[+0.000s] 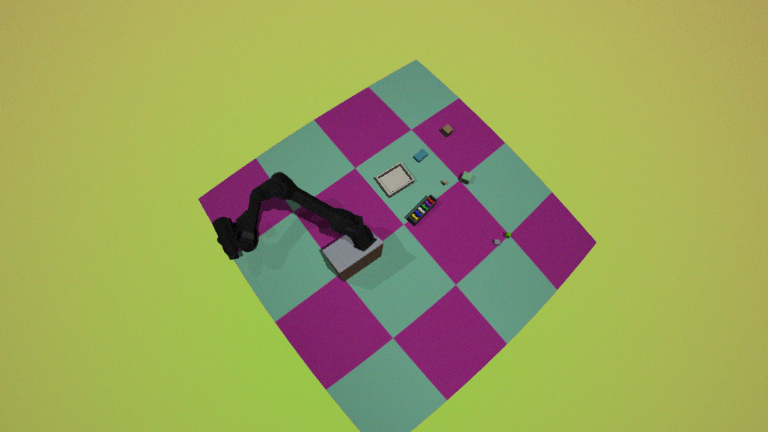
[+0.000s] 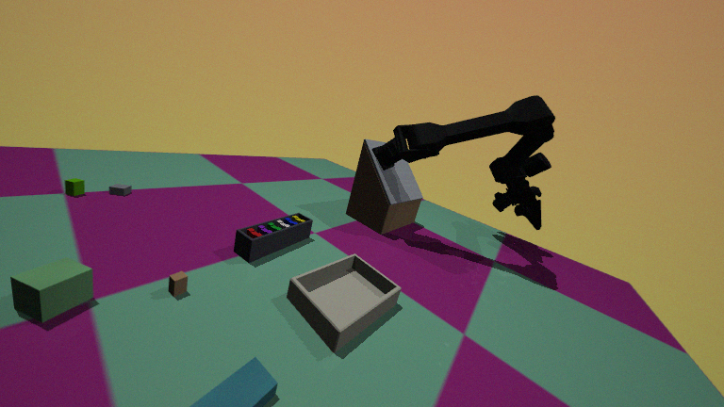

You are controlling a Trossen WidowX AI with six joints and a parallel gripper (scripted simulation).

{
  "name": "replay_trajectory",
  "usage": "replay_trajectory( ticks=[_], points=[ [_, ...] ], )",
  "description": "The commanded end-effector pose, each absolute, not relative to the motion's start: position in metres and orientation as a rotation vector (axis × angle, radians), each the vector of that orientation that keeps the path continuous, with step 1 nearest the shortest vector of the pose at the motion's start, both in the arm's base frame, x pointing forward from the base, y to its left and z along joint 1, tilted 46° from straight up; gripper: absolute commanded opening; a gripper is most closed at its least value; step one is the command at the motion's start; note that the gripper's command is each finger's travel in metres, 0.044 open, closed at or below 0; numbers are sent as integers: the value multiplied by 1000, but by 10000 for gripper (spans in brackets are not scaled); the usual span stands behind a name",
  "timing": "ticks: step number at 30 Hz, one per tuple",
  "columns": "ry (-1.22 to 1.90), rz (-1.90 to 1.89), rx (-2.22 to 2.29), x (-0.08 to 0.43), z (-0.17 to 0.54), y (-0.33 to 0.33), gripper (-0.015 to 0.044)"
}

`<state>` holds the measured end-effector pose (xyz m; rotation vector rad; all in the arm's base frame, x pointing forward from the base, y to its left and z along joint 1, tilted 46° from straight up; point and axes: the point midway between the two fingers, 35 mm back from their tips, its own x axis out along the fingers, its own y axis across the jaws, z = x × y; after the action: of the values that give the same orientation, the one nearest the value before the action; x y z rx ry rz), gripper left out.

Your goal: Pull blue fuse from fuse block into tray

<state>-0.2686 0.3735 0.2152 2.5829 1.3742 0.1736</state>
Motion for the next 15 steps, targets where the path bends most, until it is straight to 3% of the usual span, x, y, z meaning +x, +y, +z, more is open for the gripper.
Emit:
replay_trajectory(
  ticks=[1,12,15],
  points=[
    [1374,174,2583,-269,216,373,128],
    [1378,168,2586,-270,223,365,128],
    [1366,202,2554,-265,225,374,74]
  ],
)
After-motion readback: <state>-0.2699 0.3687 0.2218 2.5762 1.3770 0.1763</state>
